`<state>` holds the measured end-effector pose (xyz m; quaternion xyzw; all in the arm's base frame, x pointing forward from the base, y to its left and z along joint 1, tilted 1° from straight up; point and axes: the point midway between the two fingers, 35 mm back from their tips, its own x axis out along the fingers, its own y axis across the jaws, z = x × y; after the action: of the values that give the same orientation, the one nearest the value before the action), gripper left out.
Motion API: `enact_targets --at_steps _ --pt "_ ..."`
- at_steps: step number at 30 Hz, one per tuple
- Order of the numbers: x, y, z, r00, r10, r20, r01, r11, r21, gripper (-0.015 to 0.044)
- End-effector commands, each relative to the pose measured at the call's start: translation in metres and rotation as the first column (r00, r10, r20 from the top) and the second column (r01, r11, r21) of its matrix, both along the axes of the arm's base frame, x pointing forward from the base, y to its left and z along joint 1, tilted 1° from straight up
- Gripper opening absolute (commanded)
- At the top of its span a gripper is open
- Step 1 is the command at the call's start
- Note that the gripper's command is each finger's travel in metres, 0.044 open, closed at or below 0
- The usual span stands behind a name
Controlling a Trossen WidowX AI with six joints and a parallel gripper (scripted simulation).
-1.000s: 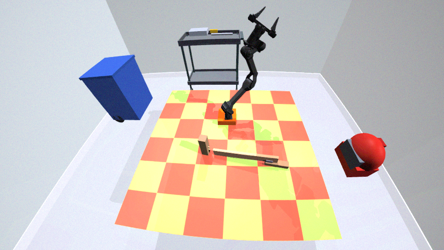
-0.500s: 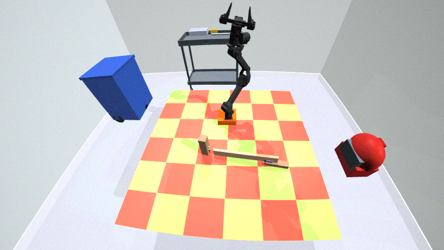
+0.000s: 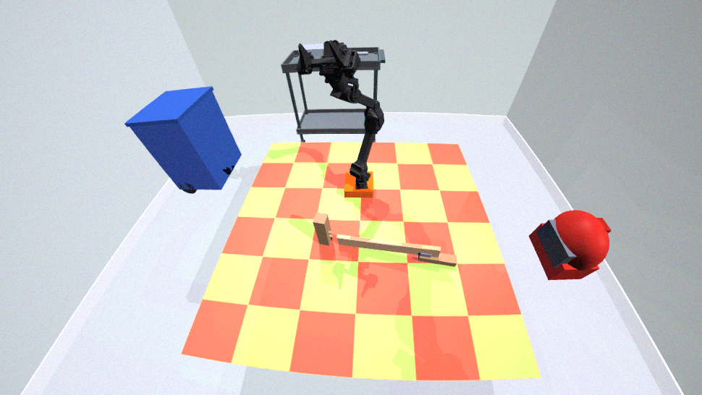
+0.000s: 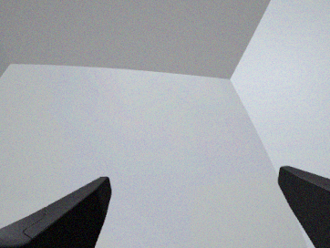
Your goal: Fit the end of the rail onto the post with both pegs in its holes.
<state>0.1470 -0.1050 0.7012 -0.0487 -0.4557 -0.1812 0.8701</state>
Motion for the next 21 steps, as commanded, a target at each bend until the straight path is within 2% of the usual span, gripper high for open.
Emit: enact_targets --at_steps 1,7,13,21 --pt "0.043 -0.028 -0.027 0.992 -0.019 -0.125 0.027 0.997 0.066 0.044" --pt "0.105 -0.048 -0.077 0.94 -0.016 -0.341 0.047 0.996 0.082 0.044" --pt "0.156 -0.064 -0.13 0.835 -0.045 -0.549 0.098 0.993 0.067 0.044" --pt "0.228 -0.068 -0.243 0.513 -0.076 -0.855 0.081 0.996 -0.04 0.044"
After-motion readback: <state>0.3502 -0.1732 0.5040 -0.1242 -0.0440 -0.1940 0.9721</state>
